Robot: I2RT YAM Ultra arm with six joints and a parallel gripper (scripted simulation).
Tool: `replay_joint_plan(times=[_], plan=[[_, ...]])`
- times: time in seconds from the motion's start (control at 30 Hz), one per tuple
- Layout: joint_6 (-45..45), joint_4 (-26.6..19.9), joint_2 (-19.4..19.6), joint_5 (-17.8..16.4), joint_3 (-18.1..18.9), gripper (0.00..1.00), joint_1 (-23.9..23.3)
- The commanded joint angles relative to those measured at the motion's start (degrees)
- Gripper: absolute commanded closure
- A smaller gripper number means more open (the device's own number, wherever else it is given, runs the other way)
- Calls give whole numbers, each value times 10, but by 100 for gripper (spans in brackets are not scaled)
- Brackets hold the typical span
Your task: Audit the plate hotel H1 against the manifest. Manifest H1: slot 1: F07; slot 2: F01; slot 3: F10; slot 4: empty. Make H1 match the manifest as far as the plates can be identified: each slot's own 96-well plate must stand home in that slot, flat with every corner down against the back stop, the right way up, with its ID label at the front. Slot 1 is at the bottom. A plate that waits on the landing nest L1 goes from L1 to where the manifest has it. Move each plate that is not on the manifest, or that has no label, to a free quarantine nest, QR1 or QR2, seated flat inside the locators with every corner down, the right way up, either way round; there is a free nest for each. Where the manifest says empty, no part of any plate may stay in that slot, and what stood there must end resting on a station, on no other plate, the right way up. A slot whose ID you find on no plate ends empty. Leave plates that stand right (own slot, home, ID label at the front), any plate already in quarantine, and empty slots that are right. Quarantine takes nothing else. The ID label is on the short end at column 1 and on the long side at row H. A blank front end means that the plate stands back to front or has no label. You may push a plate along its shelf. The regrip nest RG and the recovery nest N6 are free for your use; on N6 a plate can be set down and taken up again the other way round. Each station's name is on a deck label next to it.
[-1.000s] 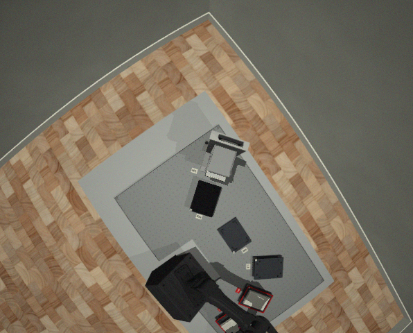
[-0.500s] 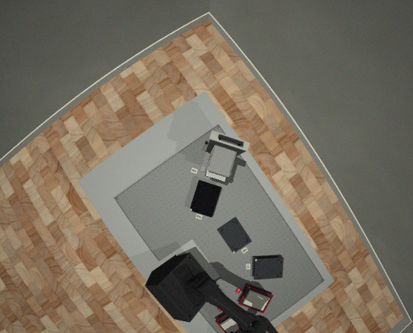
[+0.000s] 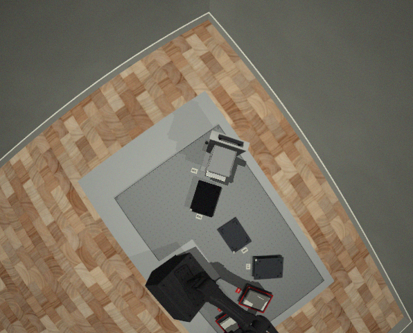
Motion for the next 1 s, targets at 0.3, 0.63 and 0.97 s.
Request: replay_joint_plan(times=[0.3,0.63,0.97], plan=[[10,15,2,-1,-1,14,2],[18,28,9,-1,-2,14,8],[19,30,10,-1,-2,0,9]])
